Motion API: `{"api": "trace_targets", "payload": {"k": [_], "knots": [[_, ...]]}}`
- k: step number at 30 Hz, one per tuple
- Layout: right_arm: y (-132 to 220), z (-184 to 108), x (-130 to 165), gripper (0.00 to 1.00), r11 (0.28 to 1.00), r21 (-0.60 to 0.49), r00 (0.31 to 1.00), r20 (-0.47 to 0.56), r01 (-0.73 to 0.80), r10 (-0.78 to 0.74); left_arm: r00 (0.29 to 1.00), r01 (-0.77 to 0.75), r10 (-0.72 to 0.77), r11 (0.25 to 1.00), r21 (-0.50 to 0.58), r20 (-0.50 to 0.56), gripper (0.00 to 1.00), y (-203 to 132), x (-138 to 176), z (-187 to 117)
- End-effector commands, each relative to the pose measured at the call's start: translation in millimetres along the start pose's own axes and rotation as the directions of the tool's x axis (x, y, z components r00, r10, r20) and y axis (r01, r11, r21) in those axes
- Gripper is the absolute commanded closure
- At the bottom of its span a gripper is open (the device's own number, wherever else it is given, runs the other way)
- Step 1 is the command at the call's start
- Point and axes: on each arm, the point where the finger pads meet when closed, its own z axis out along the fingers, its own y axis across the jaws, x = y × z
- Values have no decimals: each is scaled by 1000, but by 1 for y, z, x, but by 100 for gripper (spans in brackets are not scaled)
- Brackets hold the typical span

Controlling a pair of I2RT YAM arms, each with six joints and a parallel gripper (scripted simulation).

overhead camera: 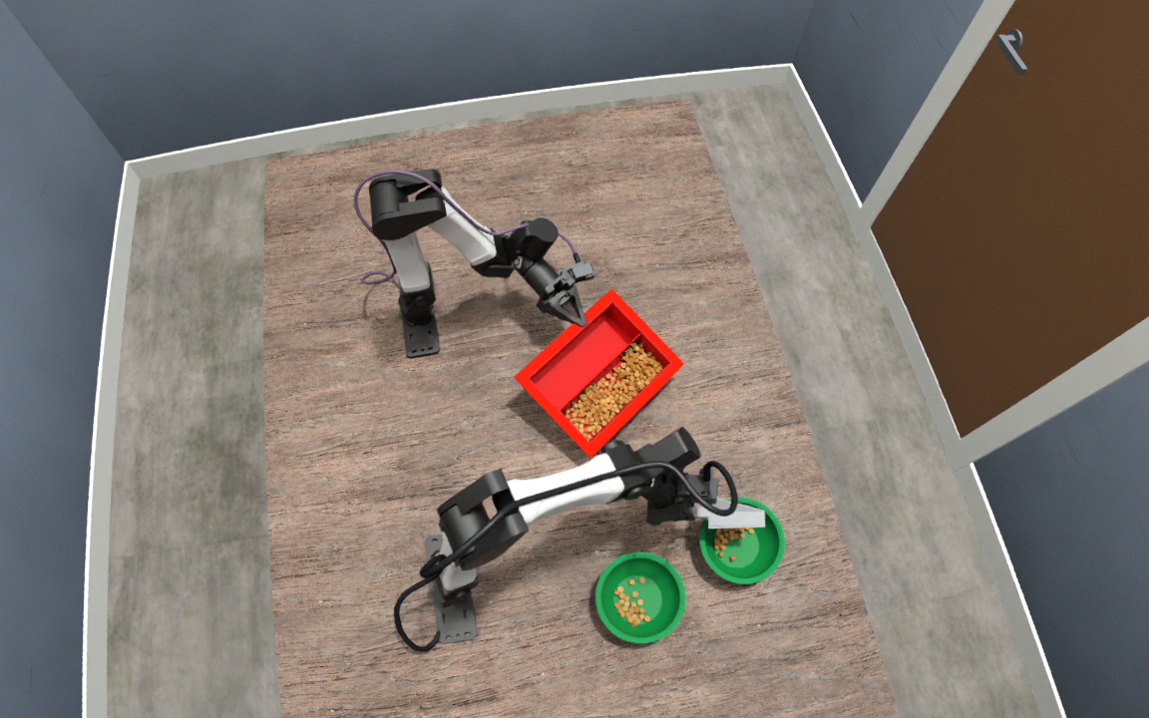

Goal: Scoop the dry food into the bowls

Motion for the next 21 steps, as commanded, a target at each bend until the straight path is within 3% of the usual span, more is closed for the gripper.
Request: {"api": "trace_targets", "payload": {"k": [1, 21], "knots": [[-8, -15, -20, 100, 999, -4, 997, 70, -33, 33, 999, -25, 25, 999, 23, 20, 100, -2, -5, -3], [-8, -15, -21, 100, 999, -4, 997, 71, -33, 34, 999, -21, 19, 999, 41, 27, 100, 7, -5, -5]]}}
